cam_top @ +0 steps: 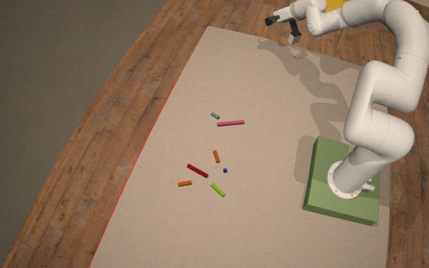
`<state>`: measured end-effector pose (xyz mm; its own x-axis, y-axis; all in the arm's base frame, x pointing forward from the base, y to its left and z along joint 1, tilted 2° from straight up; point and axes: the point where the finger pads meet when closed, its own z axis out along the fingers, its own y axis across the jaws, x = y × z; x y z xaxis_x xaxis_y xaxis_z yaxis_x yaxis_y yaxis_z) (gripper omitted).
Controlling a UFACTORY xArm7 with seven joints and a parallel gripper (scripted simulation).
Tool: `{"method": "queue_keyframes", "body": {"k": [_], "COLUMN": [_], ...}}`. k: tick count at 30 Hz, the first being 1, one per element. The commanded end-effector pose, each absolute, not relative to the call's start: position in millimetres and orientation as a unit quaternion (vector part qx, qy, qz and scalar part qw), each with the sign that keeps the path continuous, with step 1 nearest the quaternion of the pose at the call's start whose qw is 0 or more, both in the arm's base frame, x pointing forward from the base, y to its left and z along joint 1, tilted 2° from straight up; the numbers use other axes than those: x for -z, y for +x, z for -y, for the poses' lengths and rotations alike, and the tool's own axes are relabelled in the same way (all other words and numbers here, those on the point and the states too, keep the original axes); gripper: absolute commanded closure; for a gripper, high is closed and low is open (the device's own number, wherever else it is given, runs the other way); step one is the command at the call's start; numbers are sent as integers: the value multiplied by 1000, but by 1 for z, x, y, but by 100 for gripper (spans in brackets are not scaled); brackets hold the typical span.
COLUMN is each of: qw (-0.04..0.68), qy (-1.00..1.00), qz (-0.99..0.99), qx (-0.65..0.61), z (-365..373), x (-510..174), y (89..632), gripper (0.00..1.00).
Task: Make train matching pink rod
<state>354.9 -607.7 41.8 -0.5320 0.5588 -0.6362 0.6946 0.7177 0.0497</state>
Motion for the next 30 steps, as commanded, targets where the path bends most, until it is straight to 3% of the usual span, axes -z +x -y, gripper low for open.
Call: {"method": "queue_keyframes", "body": {"k": [1, 11, 12, 17, 29, 30], "qw": [319, 319, 308, 304, 304, 293], "qy": [341, 341, 278, 249, 249, 181], "qz": [-879, -879, -906, -917, -917, -937], "qx": [98, 98, 79, 71, 71, 54], "z": [601, 601, 569, 555, 555, 520], "x": [-42, -42, -36, -34, -34, -30], "y": [364, 364, 394, 407, 407, 434], "gripper": [0, 0, 0, 0, 0, 0]}}
